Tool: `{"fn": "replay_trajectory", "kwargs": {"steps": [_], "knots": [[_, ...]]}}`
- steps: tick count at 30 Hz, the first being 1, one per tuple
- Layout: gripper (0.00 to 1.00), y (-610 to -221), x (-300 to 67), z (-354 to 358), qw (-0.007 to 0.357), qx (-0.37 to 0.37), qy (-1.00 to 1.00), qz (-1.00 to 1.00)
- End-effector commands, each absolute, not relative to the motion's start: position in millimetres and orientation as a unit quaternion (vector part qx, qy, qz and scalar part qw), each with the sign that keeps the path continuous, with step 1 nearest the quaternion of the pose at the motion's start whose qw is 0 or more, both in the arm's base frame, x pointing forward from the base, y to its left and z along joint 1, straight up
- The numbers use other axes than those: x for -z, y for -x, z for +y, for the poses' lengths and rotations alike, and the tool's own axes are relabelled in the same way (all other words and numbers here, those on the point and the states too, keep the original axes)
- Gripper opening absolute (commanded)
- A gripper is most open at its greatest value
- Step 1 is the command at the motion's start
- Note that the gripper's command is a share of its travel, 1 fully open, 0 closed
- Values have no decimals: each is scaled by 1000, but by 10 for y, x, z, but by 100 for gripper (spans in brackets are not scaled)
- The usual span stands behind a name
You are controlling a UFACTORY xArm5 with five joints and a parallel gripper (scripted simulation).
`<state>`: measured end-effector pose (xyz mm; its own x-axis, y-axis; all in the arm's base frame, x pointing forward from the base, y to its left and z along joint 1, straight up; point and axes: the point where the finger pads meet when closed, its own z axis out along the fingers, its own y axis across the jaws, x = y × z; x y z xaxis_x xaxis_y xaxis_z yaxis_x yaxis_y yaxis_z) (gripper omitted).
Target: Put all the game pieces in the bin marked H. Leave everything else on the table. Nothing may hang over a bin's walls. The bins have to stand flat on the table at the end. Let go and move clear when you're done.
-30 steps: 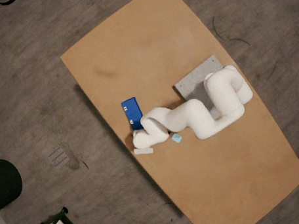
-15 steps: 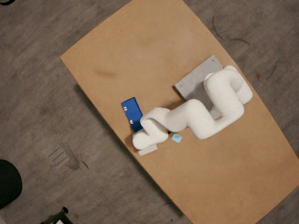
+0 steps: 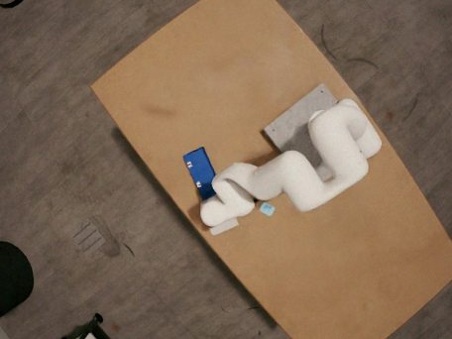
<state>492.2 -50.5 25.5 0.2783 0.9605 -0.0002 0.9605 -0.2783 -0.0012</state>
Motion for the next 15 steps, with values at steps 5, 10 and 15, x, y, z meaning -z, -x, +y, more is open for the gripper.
{"fn": "replay_trajectory", "kwargs": {"steps": [5,10,15], "knots": [[21,-4938,-123,-508,-1,1,799,-601],[21,-4938,-22,-508,-1,1,799,-601],[21,-4938,38,-509,-1,1,799,-601]]}}
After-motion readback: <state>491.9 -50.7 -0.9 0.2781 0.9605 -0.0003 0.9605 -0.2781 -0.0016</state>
